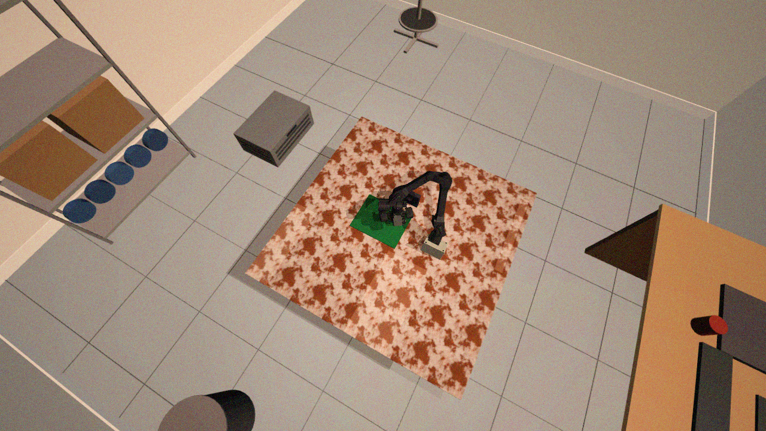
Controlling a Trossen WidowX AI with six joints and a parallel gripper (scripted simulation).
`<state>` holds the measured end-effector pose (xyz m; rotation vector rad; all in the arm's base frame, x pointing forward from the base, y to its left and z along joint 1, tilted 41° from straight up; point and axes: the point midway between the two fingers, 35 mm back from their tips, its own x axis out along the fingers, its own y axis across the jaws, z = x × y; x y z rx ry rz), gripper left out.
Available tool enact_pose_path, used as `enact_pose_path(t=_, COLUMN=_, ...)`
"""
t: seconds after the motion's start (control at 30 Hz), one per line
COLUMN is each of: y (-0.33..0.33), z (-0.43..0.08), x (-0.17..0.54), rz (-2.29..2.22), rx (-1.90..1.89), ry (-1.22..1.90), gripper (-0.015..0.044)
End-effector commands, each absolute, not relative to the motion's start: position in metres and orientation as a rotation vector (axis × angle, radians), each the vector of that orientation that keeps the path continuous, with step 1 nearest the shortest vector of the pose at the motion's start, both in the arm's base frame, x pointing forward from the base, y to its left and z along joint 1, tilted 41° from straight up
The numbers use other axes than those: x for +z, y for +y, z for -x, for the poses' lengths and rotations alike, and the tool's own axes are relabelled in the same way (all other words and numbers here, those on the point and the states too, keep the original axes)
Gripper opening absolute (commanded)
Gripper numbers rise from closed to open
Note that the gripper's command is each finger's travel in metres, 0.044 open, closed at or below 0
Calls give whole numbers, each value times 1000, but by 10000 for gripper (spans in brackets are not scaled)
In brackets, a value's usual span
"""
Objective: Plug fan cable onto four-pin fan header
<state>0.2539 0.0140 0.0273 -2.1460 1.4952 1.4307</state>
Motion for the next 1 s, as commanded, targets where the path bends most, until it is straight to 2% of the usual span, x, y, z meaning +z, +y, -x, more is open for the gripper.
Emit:
enact_pose_path(t=0.0, y=-9, z=-249, x=46, rz=2233, rx=1582, ry=1443, gripper=0)
enact_pose_path(t=0.2, y=-33, z=-243, x=64, rz=2313, rx=1745, ry=1377, gripper=0)
enact_pose_path(t=0.97, y=-31, z=-238, x=64, rz=2316, rx=1751, ry=1374, gripper=0)
